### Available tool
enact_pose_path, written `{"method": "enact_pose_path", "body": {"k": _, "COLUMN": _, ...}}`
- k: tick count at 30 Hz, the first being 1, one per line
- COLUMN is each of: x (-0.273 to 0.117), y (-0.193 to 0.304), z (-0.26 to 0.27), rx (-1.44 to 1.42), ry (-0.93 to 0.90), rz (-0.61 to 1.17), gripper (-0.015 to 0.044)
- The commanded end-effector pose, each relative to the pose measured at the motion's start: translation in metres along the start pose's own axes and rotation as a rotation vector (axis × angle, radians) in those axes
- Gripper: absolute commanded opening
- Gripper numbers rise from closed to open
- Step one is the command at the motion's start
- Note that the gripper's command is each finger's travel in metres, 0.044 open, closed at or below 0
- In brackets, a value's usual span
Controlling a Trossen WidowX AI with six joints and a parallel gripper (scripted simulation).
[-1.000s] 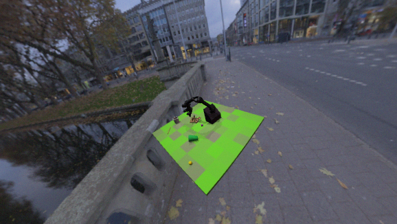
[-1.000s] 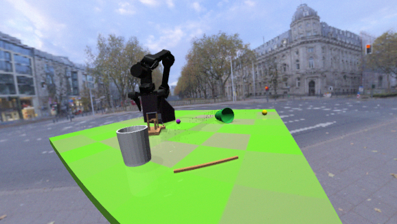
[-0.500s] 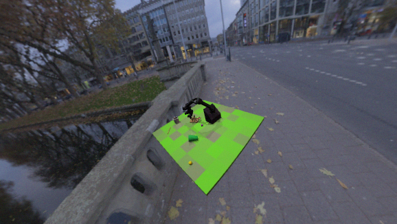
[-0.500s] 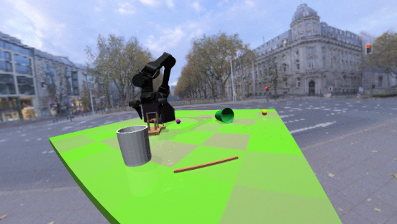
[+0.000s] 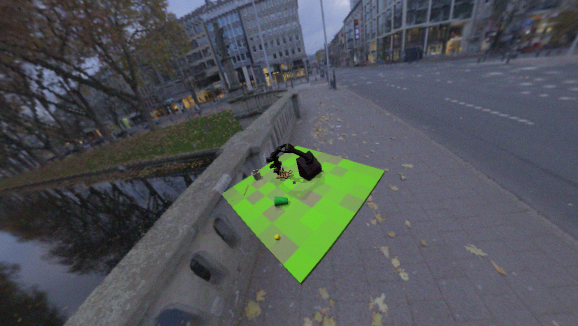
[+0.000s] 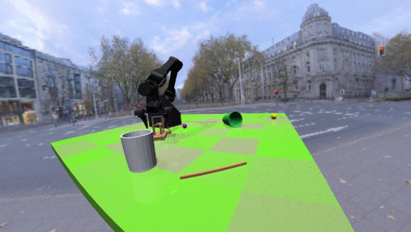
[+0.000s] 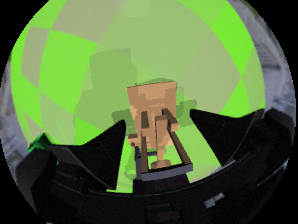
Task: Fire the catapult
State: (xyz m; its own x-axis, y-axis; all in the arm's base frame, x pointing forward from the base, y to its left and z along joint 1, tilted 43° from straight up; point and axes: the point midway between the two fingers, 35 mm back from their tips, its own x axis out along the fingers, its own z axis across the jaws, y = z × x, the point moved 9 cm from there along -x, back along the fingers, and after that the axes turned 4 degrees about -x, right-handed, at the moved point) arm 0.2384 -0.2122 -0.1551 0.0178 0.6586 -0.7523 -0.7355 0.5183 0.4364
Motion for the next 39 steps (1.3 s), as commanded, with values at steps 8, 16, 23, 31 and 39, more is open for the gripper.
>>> {"method": "enact_pose_path", "body": {"k": 8, "x": 0.021, "y": 0.002, "z": 0.000, "rx": 0.005, "ry": -0.007, "rz": 0.005, "gripper": 0.0440}}
{"method": "enact_pose_path", "body": {"k": 16, "x": 0.021, "y": 0.001, "z": 0.000, "rx": 0.000, "ry": -0.001, "rz": 0.004, "gripper": 0.0387}}
{"method": "enact_pose_path", "body": {"k": 23, "x": 0.021, "y": 0.001, "z": 0.000, "rx": 0.000, "ry": -0.001, "rz": 0.004, "gripper": 0.0204}}
{"method": "enact_pose_path", "body": {"k": 31, "x": 0.021, "y": 0.001, "z": 0.000, "rx": 0.000, "ry": -0.001, "rz": 0.004, "gripper": 0.0092}}
{"method": "enact_pose_path", "body": {"k": 39, "x": -0.028, "y": 0.001, "z": 0.000, "rx": 0.001, "ry": -0.002, "rz": 0.004, "gripper": 0.0000}}
